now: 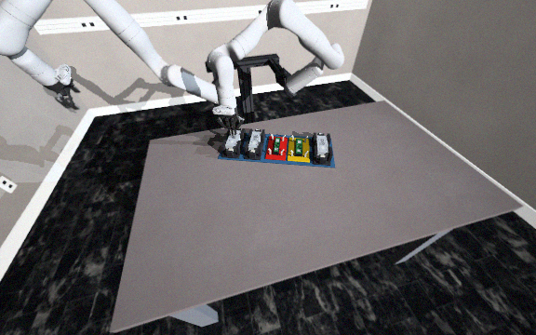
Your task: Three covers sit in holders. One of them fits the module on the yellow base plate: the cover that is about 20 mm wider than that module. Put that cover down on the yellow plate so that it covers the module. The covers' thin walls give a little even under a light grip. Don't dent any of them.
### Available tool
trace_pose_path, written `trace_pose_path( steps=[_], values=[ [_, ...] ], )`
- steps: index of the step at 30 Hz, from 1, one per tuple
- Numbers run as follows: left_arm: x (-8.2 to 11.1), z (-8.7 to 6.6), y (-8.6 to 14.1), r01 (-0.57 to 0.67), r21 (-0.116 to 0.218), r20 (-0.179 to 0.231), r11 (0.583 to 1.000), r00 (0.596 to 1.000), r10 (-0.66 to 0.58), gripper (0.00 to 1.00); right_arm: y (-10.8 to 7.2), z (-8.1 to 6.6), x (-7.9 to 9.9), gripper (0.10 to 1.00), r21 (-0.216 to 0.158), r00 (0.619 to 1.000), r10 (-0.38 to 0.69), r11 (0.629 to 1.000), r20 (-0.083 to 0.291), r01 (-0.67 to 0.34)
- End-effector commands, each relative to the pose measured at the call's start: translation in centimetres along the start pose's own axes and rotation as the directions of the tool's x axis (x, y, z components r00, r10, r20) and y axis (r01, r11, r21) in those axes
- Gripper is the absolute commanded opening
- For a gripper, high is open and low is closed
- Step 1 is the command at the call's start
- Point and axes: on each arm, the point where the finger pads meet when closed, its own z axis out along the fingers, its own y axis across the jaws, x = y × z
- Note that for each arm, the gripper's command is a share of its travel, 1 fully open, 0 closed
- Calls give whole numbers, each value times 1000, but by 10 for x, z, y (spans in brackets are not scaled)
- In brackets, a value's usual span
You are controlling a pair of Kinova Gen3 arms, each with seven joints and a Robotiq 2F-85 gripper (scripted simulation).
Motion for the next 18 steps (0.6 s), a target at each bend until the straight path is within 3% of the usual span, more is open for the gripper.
trace_pose_path(
  steps=[1,14,15,18],
  values=[
    [1,-2,1,0,-2,-2,1000,1000,0,1,0,0,0,999,0,1000,1,1000,1,-1],
    [1,-2,1,0,-2,-2,1000,1000,0,1,0,0,0,999,0,1000,1,1000,1,-1],
    [1,-2,1,0,-2,-2,1000,1000,0,999,0,0,0,999,0,1000,1,1000,1,-1],
    [1,-2,1,0,-2,-2,1000,1000,0,999,0,0,0,999,0,1000,1,1000,1,-1]
  ],
)
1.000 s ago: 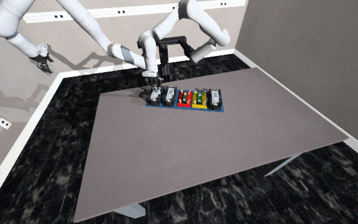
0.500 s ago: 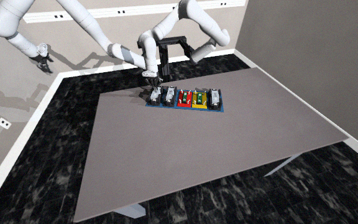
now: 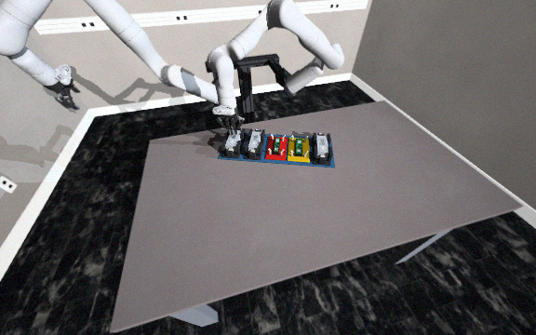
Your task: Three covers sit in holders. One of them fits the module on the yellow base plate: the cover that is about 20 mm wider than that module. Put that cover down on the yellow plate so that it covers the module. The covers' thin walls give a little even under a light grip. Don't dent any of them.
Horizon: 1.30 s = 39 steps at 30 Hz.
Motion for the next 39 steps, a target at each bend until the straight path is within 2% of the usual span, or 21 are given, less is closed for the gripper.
trace_pose_path(
  steps=[1,30,39],
  values=[
    [1,-2,1,0,-2,-2,1000,1000,0,999,0,0,0,999,0,1000,1,1000,1,-1],
    [1,-2,1,0,-2,-2,1000,1000,0,999,0,0,0,999,0,1000,1,1000,1,-1],
    [4,6,1,-1,-5,-8,1000,1000,1,999,0,0,0,999,0,1000,1,1000,1,-1]
  ],
)
